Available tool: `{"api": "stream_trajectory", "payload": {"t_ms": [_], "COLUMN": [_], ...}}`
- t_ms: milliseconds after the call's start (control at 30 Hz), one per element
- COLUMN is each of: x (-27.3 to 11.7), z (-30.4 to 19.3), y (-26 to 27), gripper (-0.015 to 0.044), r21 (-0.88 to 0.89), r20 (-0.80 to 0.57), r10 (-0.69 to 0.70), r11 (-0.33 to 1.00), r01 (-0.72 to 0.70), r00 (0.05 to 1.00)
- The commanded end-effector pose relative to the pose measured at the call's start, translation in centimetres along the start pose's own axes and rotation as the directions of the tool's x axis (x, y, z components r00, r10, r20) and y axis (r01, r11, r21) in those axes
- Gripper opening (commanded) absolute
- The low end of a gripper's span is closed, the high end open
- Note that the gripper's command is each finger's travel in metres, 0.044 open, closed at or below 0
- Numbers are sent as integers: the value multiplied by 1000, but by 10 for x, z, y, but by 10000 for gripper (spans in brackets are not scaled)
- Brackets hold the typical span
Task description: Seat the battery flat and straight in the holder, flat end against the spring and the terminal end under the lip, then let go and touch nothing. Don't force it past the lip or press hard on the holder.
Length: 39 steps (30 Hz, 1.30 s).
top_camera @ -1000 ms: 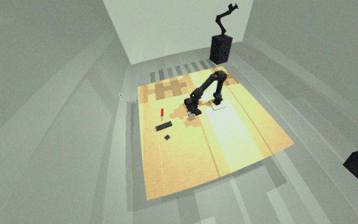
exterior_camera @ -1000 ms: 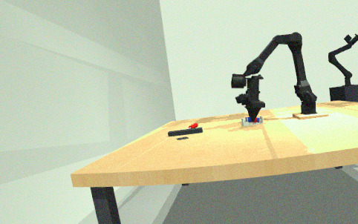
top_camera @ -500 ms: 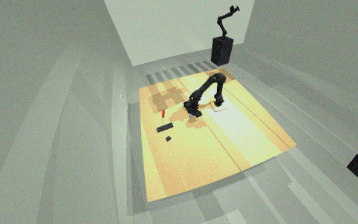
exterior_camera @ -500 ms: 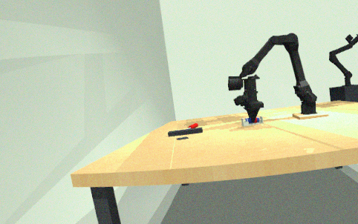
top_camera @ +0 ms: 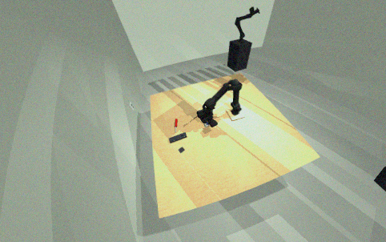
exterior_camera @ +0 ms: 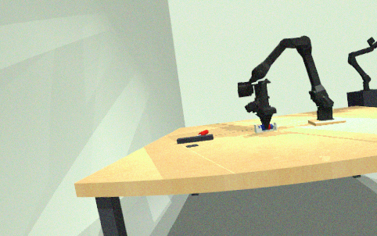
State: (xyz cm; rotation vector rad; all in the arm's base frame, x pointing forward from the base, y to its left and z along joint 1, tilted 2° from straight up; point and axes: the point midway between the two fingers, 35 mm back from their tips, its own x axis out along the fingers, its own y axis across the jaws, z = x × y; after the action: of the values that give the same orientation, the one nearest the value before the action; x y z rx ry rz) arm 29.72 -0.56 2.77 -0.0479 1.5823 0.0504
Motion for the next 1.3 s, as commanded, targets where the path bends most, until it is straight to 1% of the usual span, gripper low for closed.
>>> {"api": "stream_trajectory", "payload": {"t_ms": [0, 667, 800, 1233, 1267], "x": [1, 1, 1, -14, -13], "z": [-1, 9, 9, 9, 9], "y": [-1, -1, -1, -1, -1], "gripper": [88, 88, 190, 190, 216], "r21": [-2, -2, -2, 0, 0], "r20": [-16, -19, -19, -20, -18], "r10": [-1, 1, 1, 2, 1], "r11": [1000, 1000, 1000, 1000, 1000], "r01": [1, -1, -1, -2, -1], "r00": [1000, 1000, 1000, 1000, 1000]}}
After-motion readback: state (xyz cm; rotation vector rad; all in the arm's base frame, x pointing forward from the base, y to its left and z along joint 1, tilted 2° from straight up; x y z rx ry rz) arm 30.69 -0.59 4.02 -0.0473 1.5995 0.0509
